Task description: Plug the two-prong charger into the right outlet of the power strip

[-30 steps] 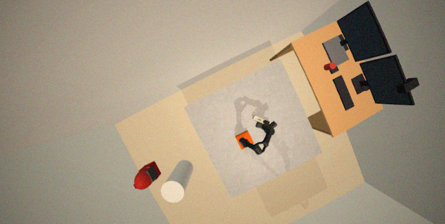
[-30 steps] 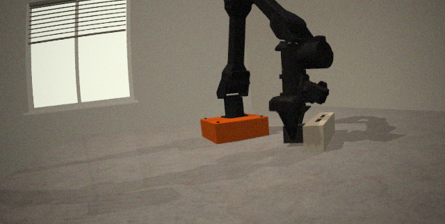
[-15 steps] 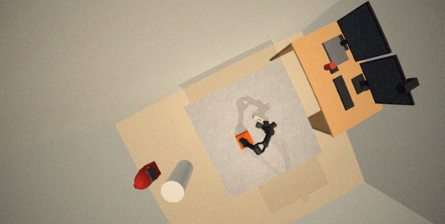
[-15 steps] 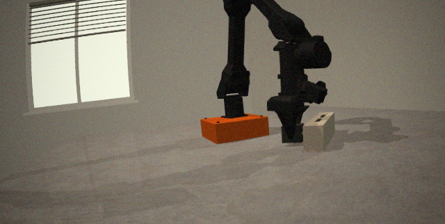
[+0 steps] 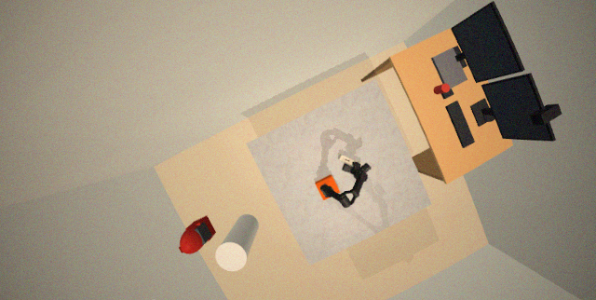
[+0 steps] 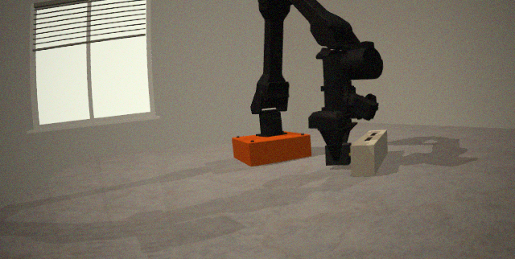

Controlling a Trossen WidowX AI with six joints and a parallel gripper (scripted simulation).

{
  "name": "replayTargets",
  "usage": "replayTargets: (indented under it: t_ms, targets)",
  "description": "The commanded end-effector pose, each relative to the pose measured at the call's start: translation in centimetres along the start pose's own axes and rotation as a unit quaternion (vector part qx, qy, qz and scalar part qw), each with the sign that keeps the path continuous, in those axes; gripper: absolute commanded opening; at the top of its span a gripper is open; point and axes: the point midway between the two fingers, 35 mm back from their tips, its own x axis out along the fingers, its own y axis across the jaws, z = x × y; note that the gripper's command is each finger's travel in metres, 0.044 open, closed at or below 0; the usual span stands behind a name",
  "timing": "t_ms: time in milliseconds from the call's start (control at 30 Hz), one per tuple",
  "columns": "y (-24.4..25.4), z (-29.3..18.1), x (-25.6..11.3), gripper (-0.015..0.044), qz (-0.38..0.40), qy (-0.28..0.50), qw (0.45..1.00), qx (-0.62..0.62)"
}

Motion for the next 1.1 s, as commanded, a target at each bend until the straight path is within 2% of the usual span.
replayTargets:
  t_ms: [0, 1067]
  targets:
    - [-0.03, -0.22, 0.04, 0.0000, -0.001, 0.000, 1.000, -0.003]
    - [-0.08, -0.28, 0.05, 0.0000, -0.001, 0.000, 1.000, -0.003]
